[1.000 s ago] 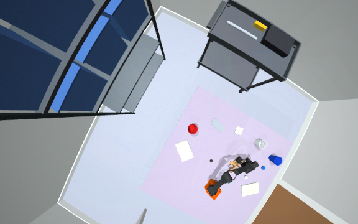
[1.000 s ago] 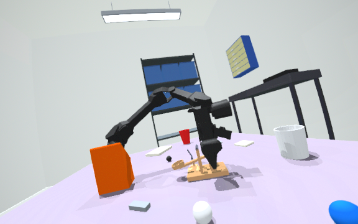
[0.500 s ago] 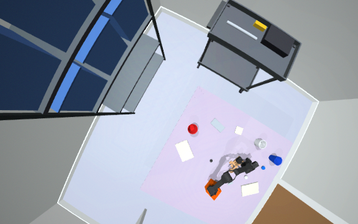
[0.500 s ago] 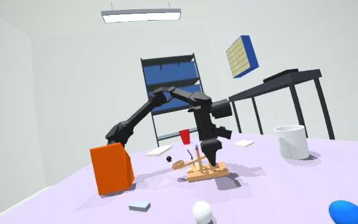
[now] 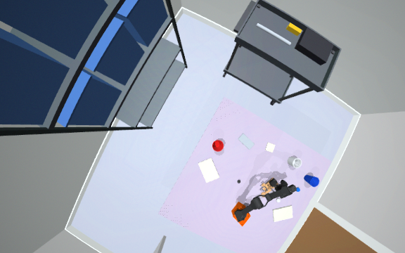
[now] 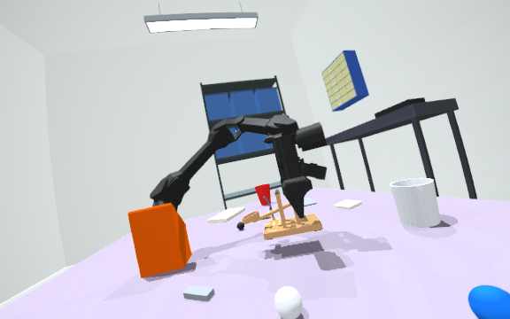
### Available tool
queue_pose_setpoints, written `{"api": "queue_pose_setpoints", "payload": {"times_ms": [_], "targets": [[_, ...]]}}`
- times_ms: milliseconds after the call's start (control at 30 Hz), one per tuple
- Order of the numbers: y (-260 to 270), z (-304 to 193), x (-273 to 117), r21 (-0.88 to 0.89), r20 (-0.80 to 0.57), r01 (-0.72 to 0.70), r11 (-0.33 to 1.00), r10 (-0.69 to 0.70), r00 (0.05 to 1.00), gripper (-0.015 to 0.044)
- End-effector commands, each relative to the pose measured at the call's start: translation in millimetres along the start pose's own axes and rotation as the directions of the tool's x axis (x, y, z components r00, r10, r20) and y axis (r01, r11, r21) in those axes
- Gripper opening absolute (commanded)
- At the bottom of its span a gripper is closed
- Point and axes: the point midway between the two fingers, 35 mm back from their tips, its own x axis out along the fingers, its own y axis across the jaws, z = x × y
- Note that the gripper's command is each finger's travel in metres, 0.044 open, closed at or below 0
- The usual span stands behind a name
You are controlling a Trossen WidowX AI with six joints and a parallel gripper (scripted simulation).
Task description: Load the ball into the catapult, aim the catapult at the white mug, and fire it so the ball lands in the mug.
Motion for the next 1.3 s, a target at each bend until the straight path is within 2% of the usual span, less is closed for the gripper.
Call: {"api": "queue_pose_setpoints", "payload": {"times_ms": [0, 867, 1067, 1267], "targets": [[0, 0, 5, -0.001, -0.005, 0.001, 1.0, -0.001, 1.0, 0.0], [1, -1, 47, 0.0, -0.006, -0.001, 1.0, 0.001, 1.0, 0.0], [2, -1, 45, -0.008, -0.011, 0.003, 1.0, -0.003, 1.0, 0.0], [2, -1, 45, -0.008, -0.011, 0.003, 1.0, -0.003, 1.0, 0.0157]]}}
